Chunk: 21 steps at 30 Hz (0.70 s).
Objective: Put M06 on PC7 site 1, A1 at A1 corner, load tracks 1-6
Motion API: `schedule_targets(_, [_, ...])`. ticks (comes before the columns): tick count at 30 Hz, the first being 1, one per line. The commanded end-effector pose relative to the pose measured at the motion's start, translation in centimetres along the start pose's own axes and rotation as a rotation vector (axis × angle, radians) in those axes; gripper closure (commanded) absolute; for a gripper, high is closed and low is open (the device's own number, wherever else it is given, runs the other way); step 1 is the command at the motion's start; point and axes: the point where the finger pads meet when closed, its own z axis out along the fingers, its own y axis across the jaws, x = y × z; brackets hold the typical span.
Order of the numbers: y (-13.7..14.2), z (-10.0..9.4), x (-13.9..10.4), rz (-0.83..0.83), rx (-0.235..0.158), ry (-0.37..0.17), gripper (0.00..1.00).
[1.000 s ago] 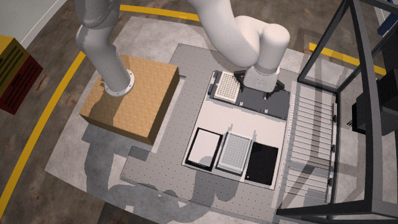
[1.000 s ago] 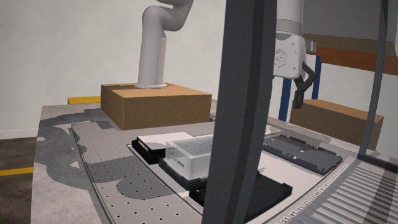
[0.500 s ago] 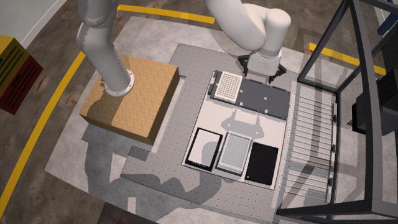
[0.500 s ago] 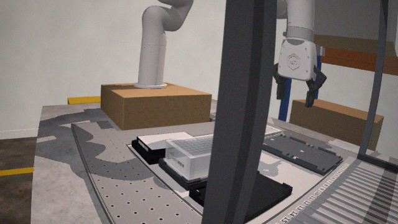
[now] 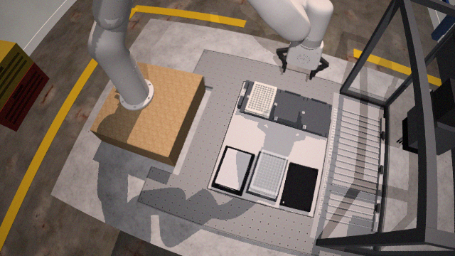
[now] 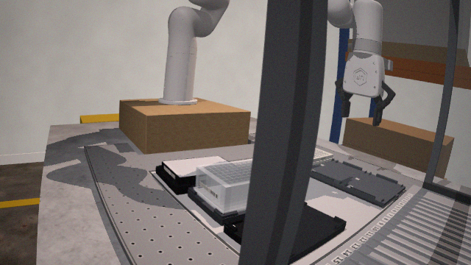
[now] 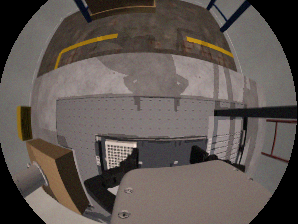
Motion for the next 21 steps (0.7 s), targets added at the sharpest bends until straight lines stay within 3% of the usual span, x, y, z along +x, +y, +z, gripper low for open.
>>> schedule_targets(1, [0.20, -0.15, 2.24, 0.001, -0.003, 0.001, 0.00])
schedule_targets(21, [0.20, 0.18, 2.71, 0.001, -0.003, 0.001, 0.00])
